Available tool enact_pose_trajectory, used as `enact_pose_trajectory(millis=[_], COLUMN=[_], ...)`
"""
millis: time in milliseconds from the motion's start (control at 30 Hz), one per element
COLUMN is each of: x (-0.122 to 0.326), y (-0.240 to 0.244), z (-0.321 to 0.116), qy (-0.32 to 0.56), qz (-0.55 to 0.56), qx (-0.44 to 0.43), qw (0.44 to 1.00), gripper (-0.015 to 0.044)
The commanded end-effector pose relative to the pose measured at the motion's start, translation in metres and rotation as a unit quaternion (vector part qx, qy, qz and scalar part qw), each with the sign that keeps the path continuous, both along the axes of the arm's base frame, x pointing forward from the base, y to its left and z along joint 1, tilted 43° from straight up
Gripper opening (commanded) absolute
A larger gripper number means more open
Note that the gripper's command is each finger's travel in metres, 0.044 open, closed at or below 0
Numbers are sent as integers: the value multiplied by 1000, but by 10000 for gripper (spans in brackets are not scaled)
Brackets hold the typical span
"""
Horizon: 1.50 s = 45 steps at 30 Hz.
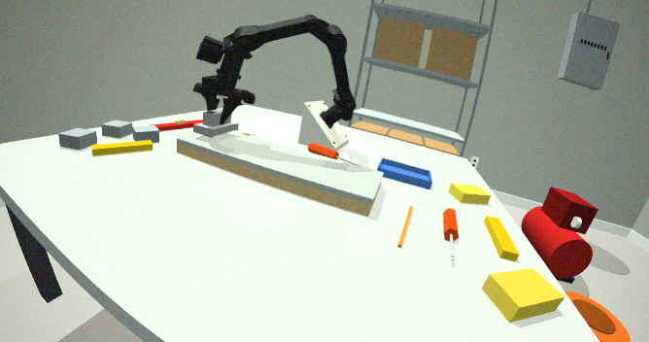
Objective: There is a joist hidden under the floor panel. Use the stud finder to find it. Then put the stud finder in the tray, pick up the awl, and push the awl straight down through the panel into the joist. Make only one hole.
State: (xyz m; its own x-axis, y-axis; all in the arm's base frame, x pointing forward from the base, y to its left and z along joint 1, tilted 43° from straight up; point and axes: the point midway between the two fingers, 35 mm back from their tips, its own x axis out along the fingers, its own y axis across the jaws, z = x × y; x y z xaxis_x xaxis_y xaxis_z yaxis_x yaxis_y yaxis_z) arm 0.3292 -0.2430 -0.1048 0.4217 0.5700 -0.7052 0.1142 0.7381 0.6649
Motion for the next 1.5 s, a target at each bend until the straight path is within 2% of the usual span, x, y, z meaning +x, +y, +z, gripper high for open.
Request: enact_pose_trajectory(millis=[0, 333, 1467], x=[1, 2, 8], y=[3, 11, 46], z=[-4, -11, 20], qy=[-1, -2, -1], qz=[-4, -4, -4], qx=[2, 2, 4], qw=[1000, 1000, 1000], gripper=[0, 0, 0])
